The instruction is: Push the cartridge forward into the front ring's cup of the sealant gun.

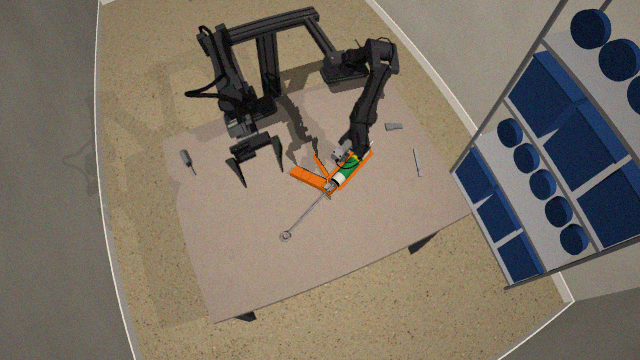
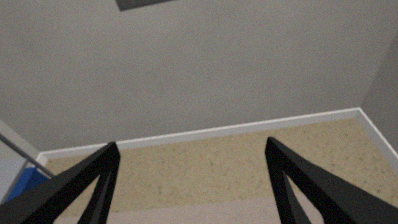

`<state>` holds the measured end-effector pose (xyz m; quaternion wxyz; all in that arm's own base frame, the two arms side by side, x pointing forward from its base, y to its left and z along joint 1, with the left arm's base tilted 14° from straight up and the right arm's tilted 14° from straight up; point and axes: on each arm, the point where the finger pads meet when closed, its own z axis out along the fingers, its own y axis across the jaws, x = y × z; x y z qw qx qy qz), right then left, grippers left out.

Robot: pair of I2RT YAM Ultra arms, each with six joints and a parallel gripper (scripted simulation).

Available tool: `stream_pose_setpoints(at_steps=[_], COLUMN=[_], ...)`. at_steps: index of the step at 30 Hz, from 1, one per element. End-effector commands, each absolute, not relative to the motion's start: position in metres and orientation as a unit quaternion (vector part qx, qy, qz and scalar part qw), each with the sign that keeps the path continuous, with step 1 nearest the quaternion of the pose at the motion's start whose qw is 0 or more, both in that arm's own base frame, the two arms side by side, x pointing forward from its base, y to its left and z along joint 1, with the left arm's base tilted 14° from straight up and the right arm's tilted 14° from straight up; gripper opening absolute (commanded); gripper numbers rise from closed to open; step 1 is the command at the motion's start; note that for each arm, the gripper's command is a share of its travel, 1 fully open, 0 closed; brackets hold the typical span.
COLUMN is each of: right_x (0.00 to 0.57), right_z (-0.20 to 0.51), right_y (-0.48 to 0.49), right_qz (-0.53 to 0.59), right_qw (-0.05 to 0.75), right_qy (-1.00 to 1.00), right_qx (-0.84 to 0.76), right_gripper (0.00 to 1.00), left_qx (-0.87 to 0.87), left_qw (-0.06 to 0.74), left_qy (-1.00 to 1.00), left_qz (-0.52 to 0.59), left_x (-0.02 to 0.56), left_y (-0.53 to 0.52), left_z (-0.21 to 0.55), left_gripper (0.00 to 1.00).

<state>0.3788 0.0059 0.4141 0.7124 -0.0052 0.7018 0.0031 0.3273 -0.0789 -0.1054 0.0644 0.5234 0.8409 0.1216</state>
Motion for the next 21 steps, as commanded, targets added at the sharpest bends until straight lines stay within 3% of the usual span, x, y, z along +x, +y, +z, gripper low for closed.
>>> stream_pose_setpoints(at_steps=[1, 21], right_x=[0.3655, 0.3655], right_z=[0.4436, 0.4436], right_y=[0.0100, 0.0100], right_qz=[0.006, 0.006], right_qw=[0.735, 0.735], right_qy=[0.678, 0.678], right_qx=[-0.014, -0.014], right_gripper=[1.00, 1.00], left_qx=[0.525, 0.524], left_qw=[0.104, 0.110], left_qy=[0.836, 0.836], left_qz=[0.121, 0.122], left_x=[0.3461, 0.3518], left_y=[-0.0956, -0.0977], left_z=[-0.0887, -0.0857], left_gripper=[0.72, 0.72])
